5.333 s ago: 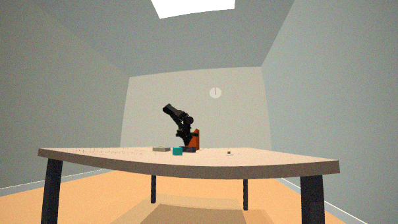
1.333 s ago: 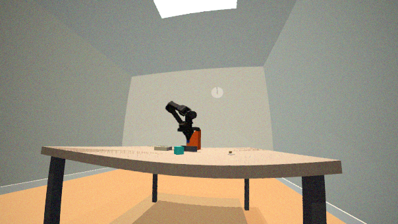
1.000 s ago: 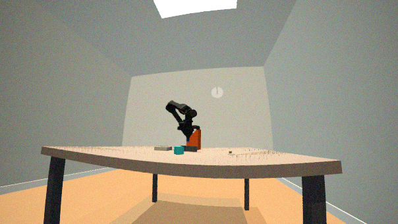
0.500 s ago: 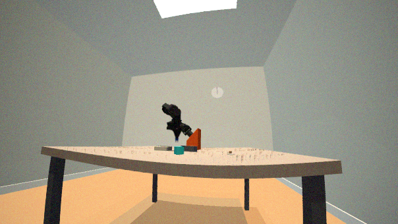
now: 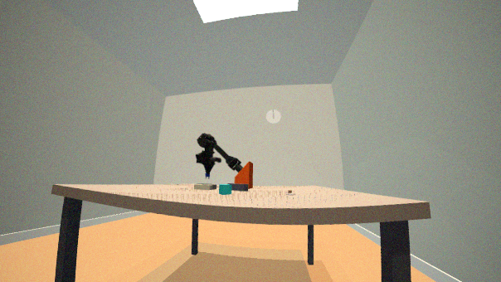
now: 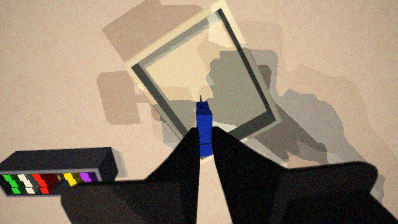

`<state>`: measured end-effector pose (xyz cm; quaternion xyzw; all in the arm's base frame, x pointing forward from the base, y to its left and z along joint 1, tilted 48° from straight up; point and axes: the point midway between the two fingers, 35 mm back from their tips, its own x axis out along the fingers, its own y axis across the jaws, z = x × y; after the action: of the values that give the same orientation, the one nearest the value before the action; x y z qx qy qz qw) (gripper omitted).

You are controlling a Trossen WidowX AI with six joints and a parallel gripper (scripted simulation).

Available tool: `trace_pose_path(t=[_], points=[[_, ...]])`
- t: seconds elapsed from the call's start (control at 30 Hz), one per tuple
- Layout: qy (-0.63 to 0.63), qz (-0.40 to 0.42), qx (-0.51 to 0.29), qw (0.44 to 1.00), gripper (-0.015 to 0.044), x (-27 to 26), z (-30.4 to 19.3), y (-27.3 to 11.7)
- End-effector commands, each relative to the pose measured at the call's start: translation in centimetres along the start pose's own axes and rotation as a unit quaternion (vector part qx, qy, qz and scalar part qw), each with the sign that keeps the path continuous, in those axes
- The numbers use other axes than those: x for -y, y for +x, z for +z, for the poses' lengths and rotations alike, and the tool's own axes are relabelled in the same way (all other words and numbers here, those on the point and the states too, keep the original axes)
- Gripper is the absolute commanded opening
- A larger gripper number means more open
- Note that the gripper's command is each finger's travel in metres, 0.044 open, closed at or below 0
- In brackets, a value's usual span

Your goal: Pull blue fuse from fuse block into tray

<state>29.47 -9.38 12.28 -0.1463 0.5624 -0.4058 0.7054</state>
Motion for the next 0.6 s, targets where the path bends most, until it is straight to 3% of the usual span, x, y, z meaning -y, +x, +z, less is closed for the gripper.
trace_pose_path(t=[0.0,0.57], points=[[-0.004,-0.003,0.001,1.0,0.0,1.1,0.1,-0.1],[-0.004,-0.003,0.001,1.0,0.0,1.0,0.2,1.9]])
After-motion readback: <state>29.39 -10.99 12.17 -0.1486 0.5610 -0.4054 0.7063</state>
